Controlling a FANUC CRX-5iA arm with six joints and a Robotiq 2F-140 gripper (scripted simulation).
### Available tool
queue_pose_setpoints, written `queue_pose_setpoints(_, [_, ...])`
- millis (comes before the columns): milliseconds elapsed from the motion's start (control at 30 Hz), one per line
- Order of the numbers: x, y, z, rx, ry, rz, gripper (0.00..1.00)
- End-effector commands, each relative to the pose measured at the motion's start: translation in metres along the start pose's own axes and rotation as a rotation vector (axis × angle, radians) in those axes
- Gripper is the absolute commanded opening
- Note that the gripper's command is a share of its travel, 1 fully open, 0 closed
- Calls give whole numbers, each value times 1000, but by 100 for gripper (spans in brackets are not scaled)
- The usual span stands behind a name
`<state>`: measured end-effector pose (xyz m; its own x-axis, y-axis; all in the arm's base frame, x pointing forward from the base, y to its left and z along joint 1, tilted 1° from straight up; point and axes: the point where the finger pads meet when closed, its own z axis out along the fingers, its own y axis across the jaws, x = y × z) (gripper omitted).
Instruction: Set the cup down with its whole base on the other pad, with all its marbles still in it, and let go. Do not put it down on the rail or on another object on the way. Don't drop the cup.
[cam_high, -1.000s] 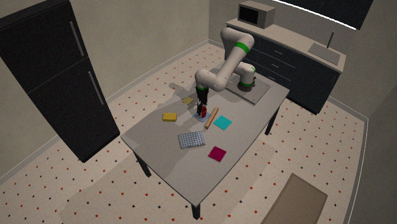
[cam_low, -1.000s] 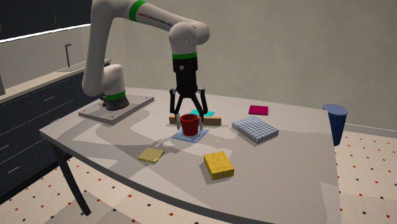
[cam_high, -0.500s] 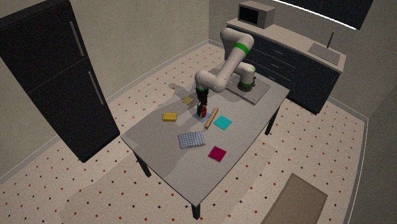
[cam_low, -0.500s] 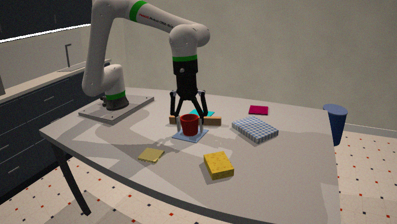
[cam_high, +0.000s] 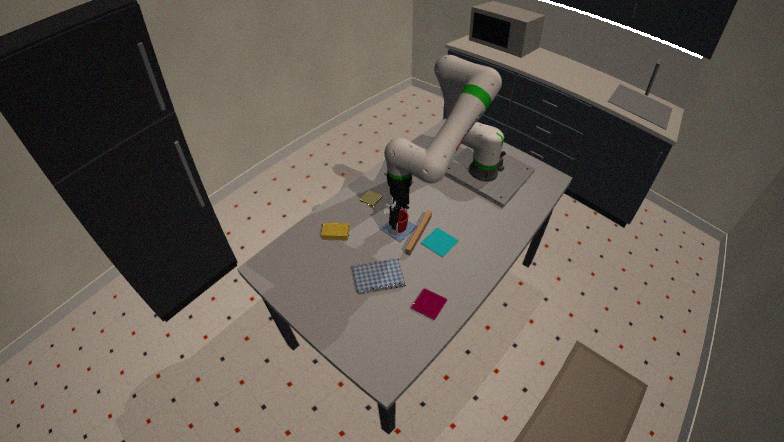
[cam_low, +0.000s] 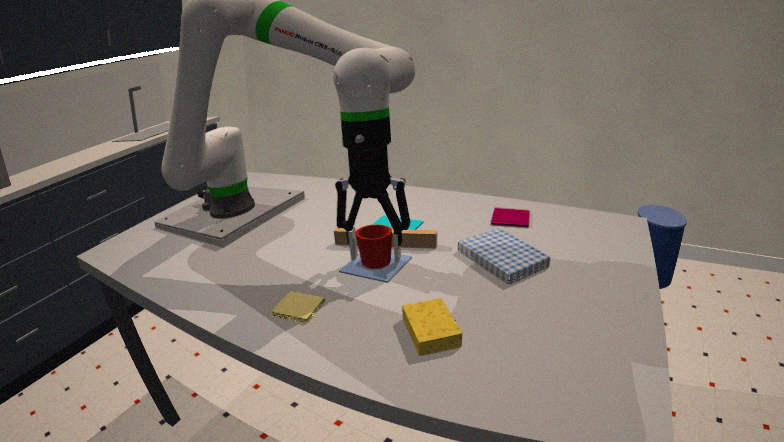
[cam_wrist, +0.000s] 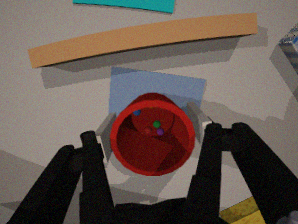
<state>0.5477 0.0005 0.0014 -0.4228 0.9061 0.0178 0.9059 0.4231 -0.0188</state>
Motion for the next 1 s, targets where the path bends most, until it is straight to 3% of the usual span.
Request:
queue_pose_setpoints(0, [0, 0, 0, 0, 0, 0, 57])
queue_pose_setpoints(967, [0, 0, 0, 0, 0, 0, 54])
